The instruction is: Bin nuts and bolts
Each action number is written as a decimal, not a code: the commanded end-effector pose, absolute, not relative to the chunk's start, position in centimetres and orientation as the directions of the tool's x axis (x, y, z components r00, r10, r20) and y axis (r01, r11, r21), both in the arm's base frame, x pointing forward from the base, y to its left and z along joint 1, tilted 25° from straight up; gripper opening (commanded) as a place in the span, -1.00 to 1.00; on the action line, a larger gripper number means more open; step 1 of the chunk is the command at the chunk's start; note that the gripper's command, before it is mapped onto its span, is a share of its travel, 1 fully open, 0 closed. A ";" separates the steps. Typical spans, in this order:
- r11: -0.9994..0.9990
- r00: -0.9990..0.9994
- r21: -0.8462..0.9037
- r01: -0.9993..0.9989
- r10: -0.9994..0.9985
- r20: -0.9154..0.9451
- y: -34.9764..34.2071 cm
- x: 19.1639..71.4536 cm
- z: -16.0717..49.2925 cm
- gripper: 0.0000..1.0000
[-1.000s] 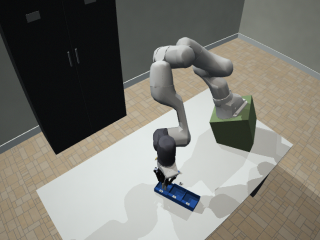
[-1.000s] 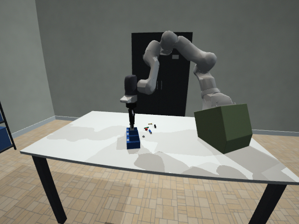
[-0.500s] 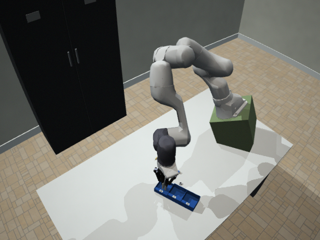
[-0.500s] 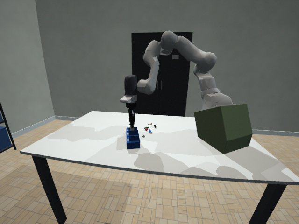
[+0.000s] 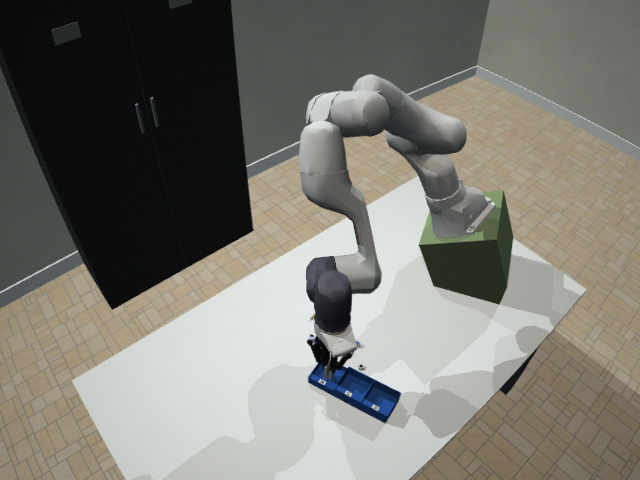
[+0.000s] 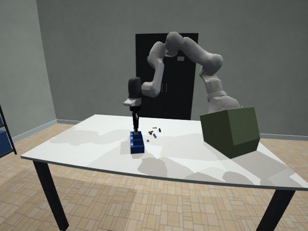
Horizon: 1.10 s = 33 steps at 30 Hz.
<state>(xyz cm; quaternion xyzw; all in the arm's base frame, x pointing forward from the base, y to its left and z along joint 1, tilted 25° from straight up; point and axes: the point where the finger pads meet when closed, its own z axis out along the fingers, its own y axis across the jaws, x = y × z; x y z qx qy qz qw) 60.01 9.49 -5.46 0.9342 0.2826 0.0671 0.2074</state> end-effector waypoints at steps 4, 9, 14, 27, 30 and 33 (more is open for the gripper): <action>-0.753 0.830 0.427 0.500 0.558 0.012 9.8 60.0 -4.8 -0.89; -0.753 0.830 0.427 0.500 0.558 0.012 10.0 59.9 -4.5 -0.89; -0.753 0.830 0.427 0.500 0.558 0.012 10.2 59.7 -3.8 -0.89; -0.753 0.830 0.427 0.500 0.558 0.012 11.0 59.2 -1.8 -0.89; -0.753 0.830 0.427 0.500 0.558 0.012 11.4 58.9 -0.7 -0.89; -0.753 0.830 0.427 0.500 0.558 0.012 11.7 58.7 0.0 -0.89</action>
